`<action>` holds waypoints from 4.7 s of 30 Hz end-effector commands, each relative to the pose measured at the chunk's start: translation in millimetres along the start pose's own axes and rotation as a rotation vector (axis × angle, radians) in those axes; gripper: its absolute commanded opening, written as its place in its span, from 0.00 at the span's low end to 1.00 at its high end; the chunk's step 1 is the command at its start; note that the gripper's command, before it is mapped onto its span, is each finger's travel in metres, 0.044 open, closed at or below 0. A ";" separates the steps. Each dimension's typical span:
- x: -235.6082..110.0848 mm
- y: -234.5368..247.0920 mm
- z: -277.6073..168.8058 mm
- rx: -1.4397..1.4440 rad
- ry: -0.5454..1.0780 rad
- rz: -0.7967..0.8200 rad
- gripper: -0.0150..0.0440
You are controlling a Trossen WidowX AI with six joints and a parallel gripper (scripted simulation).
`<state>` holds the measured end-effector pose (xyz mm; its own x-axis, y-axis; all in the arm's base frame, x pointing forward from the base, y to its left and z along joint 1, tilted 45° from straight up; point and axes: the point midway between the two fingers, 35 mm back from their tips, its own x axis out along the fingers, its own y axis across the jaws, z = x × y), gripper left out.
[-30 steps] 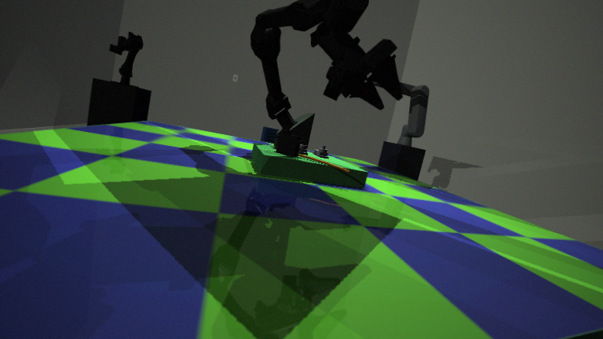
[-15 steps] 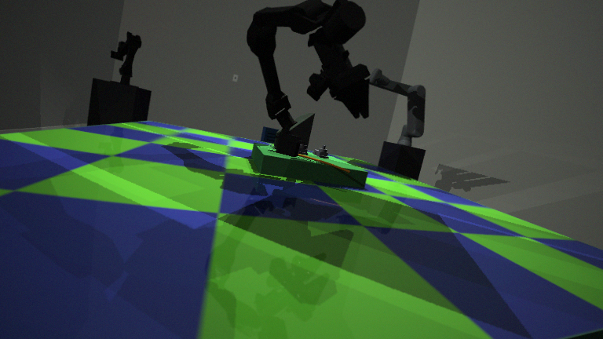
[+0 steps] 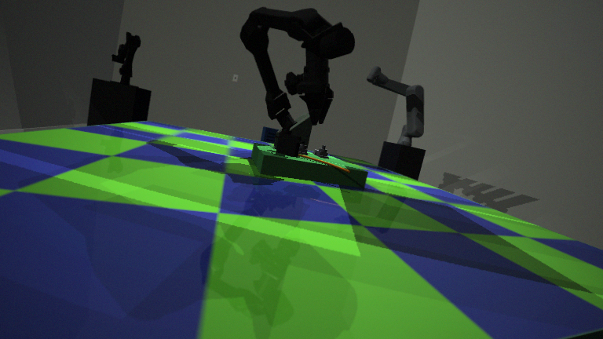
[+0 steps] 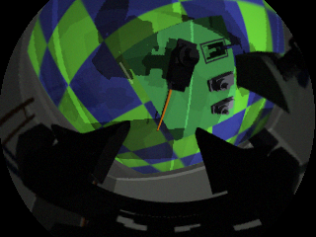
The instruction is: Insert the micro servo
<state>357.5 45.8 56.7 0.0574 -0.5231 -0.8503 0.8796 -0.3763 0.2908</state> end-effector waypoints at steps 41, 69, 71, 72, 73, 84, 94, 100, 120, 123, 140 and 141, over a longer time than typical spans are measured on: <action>43.2 -23.3 62.3 0.089 -0.207 0.112 0.78; 13.5 -32.6 61.6 0.088 -0.207 0.111 0.25; 13.4 -32.9 62.1 0.088 -0.207 0.111 0.25; 13.4 -32.9 62.2 0.088 -0.207 0.111 0.25; 13.3 -33.2 62.6 0.088 -0.207 0.111 0.25; 10.4 -34.3 76.9 0.088 -0.208 0.111 0.25; 10.2 -33.9 77.6 -0.133 -0.219 0.087 0.25; 10.2 -33.9 77.6 -0.340 -0.227 0.064 0.25; 10.2 -33.9 77.6 -1.031 -0.245 -0.018 0.25; 10.2 -33.8 77.6 -1.135 -0.246 -0.031 0.25; 10.2 -33.9 77.6 -1.721 -0.244 -0.109 0.25; 10.2 -33.9 77.6 -1.756 -0.243 -0.113 0.25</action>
<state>291.7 -7.0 71.4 0.0409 -0.7052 -0.7078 0.3965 0.6617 -0.6363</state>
